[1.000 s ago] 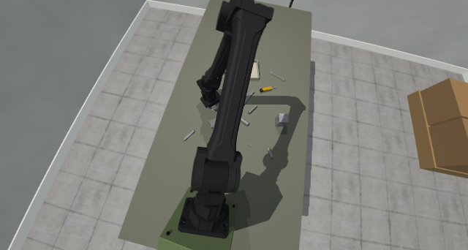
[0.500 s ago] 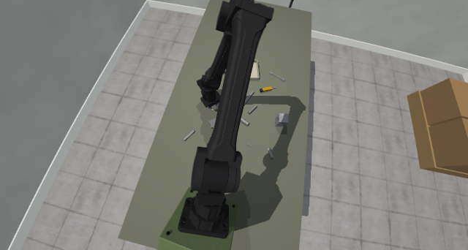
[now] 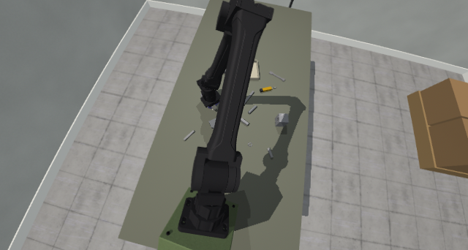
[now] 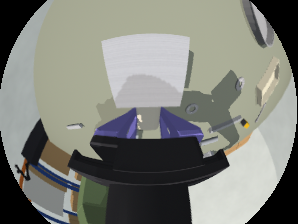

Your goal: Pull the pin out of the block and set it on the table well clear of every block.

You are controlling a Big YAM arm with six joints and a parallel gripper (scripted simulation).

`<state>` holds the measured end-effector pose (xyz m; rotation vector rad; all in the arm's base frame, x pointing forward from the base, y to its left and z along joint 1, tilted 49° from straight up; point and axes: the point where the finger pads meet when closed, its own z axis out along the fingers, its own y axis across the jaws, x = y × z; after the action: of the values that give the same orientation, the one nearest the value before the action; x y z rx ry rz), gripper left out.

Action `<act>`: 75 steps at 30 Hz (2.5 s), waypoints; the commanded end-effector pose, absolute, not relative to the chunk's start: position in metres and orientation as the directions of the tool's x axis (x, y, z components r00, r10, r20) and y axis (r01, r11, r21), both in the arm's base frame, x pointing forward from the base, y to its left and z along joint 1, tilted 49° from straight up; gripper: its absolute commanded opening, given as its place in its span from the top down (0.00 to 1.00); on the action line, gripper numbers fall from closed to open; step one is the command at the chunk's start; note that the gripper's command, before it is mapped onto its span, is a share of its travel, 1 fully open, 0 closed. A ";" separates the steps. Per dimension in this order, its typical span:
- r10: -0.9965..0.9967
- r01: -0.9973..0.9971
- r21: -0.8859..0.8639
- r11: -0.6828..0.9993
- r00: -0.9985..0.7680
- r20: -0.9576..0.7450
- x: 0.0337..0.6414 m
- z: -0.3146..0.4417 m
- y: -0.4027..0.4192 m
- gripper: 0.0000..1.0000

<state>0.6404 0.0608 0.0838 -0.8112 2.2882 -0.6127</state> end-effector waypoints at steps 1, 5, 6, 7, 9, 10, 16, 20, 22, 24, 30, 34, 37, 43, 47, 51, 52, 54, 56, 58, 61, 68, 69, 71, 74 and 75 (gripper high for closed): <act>-0.663 -0.374 -0.591 0.715 -0.633 -0.400 0.642 0.080 0.058 1.00; -0.662 -0.374 -0.591 0.714 -0.634 -0.400 0.642 0.080 0.058 1.00; -0.662 -0.374 -0.591 0.714 -0.635 -0.398 0.642 0.080 0.058 1.00; -0.662 -0.374 -0.592 0.714 -0.636 -0.397 0.642 0.080 0.058 1.00; -0.662 -0.375 -0.592 0.714 -0.638 -0.393 0.642 0.081 0.058 1.00; -0.661 -0.375 -0.592 0.713 -0.639 -0.392 0.642 0.081 0.058 1.00; -0.661 -0.375 -0.592 0.713 -0.640 -0.392 0.642 0.081 0.058 1.00; -0.661 -0.375 -0.592 0.713 -0.640 -0.392 0.642 0.082 0.058 1.00; -0.661 -0.375 -0.592 0.713 -0.639 -0.392 0.642 0.082 0.058 1.00; -0.661 -0.374 -0.592 0.713 -0.639 -0.393 0.642 0.082 0.058 1.00; -0.661 -0.374 -0.592 0.713 -0.639 -0.393 0.642 0.083 0.059 1.00; -0.661 -0.374 -0.592 0.713 -0.639 -0.393 0.642 0.083 0.059 1.00; -0.662 -0.374 -0.593 0.713 -0.638 -0.394 0.642 0.084 0.059 1.00; -0.662 -0.374 -0.593 0.713 -0.637 -0.395 0.642 0.084 0.059 1.00; -0.662 -0.373 -0.593 0.713 -0.636 -0.396 0.641 0.083 0.058 1.00; -0.662 -0.373 -0.593 0.713 -0.636 -0.396 0.640 0.083 0.057 1.00; -0.663 -0.373 -0.594 0.713 -0.635 -0.397 0.640 0.083 0.056 1.00; -0.663 -0.373 -0.594 0.713 -0.635 -0.397 0.640 0.083 0.056 1.00; -0.663 -0.373 -0.594 0.713 -0.635 -0.397 0.640 0.083 0.056 1.00; -0.663 -0.373 -0.594 0.713 -0.635 -0.397 0.639 0.083 0.056 1.00; -0.663 -0.373 -0.594 0.713 -0.634 -0.398 0.637 0.082 0.053 1.00; -0.664 -0.372 -0.595 0.713 -0.631 -0.401 0.634 0.080 0.049 1.00; -0.664 -0.372 -0.595 0.713 -0.631 -0.401 0.634 0.080 0.049 1.00; -0.664 -0.372 -0.595 0.713 -0.631 -0.401 0.634 0.080 0.049 1.00; -0.665 -0.373 -0.595 0.712 -0.630 -0.402 0.634 0.081 0.049 1.00; -0.666 -0.374 -0.595 0.712 -0.628 -0.402 0.634 0.081 0.048 1.00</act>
<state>0.6356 0.0591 0.0805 -0.8060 2.2947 -0.6195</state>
